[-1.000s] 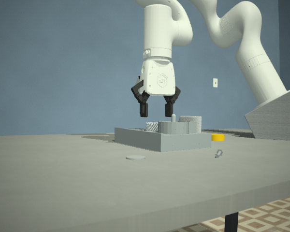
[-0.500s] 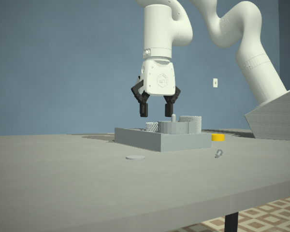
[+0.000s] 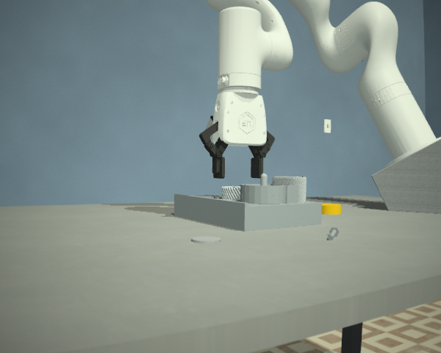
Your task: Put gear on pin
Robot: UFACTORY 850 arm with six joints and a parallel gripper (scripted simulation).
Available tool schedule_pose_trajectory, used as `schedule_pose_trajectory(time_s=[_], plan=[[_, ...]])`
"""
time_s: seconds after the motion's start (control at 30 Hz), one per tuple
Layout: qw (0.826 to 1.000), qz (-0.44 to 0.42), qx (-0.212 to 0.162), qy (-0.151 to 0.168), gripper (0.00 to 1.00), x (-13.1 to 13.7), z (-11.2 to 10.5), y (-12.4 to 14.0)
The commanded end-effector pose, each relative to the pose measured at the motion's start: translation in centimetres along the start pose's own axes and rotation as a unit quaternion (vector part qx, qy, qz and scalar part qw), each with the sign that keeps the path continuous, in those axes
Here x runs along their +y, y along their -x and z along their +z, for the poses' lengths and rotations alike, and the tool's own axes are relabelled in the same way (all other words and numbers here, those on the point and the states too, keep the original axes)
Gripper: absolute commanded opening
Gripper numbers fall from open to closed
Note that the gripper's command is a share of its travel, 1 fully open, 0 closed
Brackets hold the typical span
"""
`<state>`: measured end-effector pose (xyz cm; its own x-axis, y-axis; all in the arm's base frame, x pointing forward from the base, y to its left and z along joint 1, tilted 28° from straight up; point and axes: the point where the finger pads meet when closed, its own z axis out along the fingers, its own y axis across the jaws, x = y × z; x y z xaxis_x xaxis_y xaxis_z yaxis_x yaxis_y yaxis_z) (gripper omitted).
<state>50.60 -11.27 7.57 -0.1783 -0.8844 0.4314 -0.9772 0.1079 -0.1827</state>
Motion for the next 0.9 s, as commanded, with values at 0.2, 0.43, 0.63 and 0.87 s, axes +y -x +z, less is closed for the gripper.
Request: schedule_pose_trajectory(time_s=[0.2, 0.43, 0.63, 0.87], plan=[[1.0, 0.0, 0.0, -0.001, 0.93, -0.1, 0.4, 0.0], [1.0, 0.0, 0.0, -0.001, 0.93, -0.1, 0.8, 0.0], [1.0, 0.0, 0.0, -0.001, 0.93, -0.1, 1.4, 0.0], [1.0, 0.0, 0.0, -0.001, 0.93, -0.1, 2.2, 0.0]])
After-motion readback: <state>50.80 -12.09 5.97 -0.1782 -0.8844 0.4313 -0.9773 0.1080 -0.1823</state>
